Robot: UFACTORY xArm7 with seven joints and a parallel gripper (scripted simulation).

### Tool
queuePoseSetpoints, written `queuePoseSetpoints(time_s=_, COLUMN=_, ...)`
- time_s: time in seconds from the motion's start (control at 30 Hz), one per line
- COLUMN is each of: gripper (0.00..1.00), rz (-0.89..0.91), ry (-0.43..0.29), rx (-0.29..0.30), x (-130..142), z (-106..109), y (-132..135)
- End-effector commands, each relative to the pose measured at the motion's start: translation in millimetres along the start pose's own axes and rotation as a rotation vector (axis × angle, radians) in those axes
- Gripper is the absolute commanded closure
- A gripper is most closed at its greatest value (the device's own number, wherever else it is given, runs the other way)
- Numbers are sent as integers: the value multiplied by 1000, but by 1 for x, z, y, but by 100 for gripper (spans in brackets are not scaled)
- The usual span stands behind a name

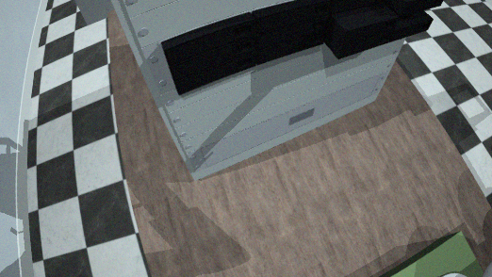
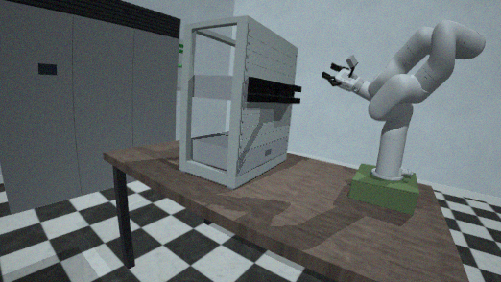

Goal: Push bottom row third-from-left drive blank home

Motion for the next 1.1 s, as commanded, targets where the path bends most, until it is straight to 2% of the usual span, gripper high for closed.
queuePoseSetpoints(time_s=0.0, gripper=0, rz=-106, ry=2, rx=49, x=-2, z=-1, y=-3)
queuePoseSetpoints(time_s=0.17, gripper=0, rz=-253, ry=6, rx=101, x=-3, z=-2, y=-11)
queuePoseSetpoints(time_s=0.23, gripper=0, rz=-253, ry=6, rx=101, x=-3, z=-2, y=-11)
queuePoseSetpoints(time_s=0.57, gripper=0, rz=-554, ry=4, rx=180, x=-4, z=-3, y=-30)
queuePoseSetpoints(time_s=0.8, gripper=0, rz=-666, ry=-2, rx=201, x=-5, z=-3, y=-39)
queuePoseSetpoints(time_s=1.07, gripper=0, rz=-921, ry=-25, rx=235, x=-7, z=-4, y=-61)
Point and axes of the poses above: the point where the finger pads meet when closed, its own z axis back along the fingers, its own y axis across the jaws, x = y × z, the point moved 8 cm from there along z, back along the fingers, and after that the axes turned 10 degrees about z, right-handed, at the moved point
